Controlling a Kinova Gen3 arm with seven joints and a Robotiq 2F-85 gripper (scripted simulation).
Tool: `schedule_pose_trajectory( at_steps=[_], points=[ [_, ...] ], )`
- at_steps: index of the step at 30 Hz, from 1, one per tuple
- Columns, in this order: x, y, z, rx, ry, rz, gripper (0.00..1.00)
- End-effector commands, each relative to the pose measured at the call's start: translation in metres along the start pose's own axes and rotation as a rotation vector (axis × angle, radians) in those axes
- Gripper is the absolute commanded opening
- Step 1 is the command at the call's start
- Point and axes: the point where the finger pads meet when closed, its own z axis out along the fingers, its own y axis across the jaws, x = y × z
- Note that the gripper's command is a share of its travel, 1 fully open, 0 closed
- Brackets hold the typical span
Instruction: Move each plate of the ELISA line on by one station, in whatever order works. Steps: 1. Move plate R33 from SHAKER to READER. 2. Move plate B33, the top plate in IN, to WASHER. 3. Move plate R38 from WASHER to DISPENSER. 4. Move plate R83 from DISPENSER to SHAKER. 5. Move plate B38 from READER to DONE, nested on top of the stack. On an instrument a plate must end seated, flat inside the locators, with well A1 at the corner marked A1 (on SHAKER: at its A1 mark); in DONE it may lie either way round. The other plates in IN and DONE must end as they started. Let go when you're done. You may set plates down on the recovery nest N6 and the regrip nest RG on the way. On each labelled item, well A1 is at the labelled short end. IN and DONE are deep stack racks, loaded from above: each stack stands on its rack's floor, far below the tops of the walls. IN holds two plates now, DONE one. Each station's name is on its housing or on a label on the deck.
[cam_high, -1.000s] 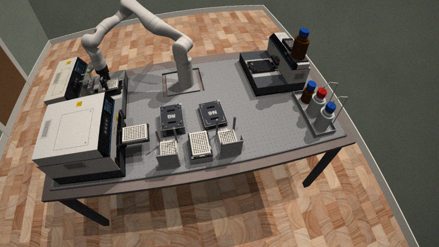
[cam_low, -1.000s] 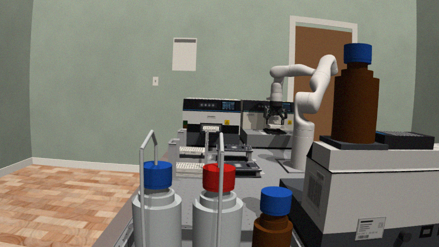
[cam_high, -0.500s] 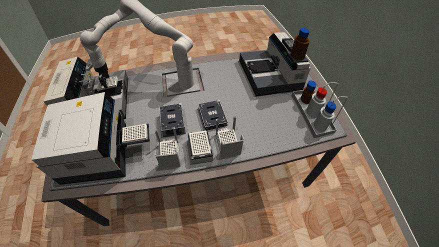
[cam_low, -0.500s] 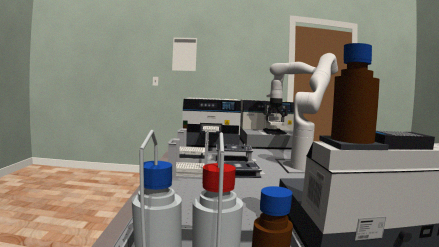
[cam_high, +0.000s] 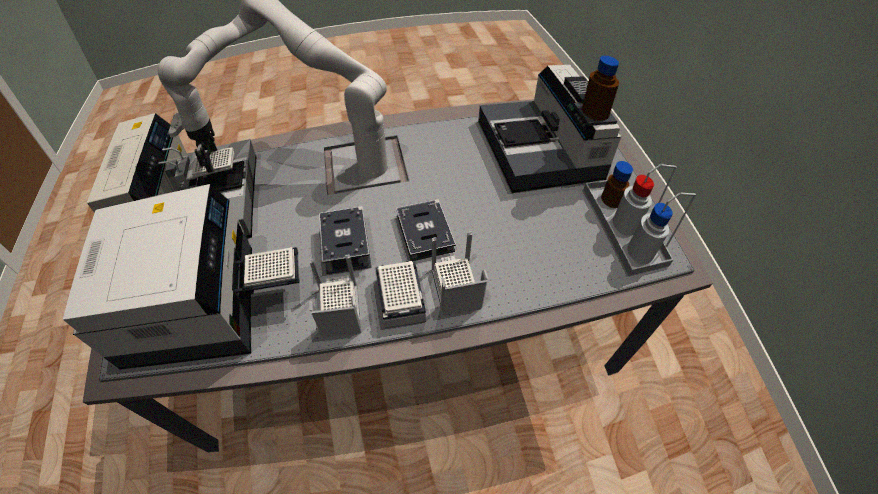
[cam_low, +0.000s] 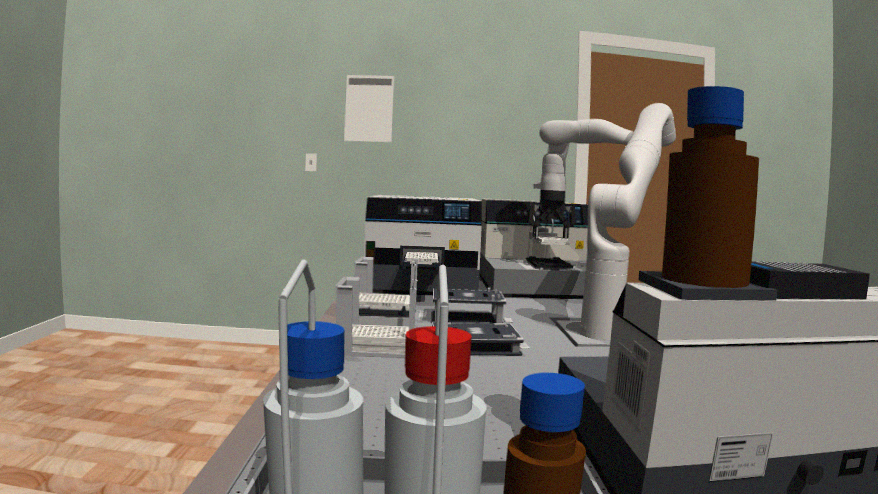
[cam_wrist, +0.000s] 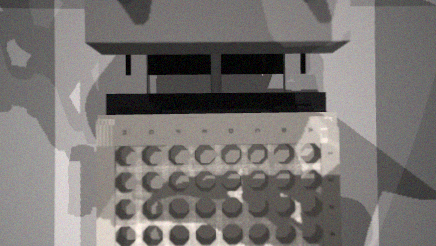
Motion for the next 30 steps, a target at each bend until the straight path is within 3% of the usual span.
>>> schedule_pose_trajectory(
  at_steps=[1, 30],
  points=[
    [0.0, 0.0, -0.008, 0.004, -0.001, -0.001, 0.94],
    [-0.001, 0.0, -0.041, 0.004, -0.001, -0.002, 0.94]
  ],
)
